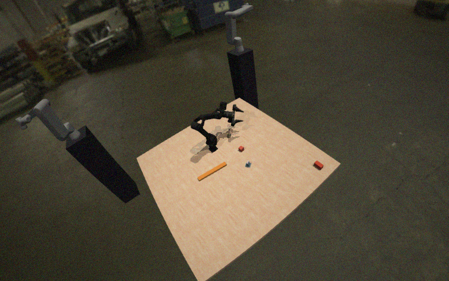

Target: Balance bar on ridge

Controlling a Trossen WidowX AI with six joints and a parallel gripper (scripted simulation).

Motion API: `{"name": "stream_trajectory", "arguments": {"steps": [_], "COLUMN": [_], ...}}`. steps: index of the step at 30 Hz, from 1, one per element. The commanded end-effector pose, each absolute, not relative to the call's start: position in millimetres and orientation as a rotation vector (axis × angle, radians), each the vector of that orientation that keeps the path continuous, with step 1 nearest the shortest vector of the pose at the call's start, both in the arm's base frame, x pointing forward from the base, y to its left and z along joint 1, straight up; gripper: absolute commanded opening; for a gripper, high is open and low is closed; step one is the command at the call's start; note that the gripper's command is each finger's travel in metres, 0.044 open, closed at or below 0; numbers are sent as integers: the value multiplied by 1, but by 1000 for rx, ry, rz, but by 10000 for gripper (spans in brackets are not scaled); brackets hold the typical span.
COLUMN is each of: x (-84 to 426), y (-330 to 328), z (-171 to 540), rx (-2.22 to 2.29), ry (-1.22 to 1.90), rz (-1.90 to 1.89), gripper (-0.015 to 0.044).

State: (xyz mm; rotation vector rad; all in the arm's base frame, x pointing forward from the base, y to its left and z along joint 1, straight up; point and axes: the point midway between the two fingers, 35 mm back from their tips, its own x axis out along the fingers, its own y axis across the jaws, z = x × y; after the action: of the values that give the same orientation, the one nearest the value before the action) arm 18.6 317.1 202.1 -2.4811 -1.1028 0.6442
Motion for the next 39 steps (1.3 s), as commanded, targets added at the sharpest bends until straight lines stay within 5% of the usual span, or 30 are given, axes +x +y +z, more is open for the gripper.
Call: {"name": "stream_trajectory", "arguments": {"steps": [1,4,39], "x": [19,29,169], "y": [317,318,282], "z": [202,200,175], "rx": [-2483,-2504,-2689], "ry": [-1100,-1068,-491], "rz": [645,650,799], "gripper": [374,315,315]}}
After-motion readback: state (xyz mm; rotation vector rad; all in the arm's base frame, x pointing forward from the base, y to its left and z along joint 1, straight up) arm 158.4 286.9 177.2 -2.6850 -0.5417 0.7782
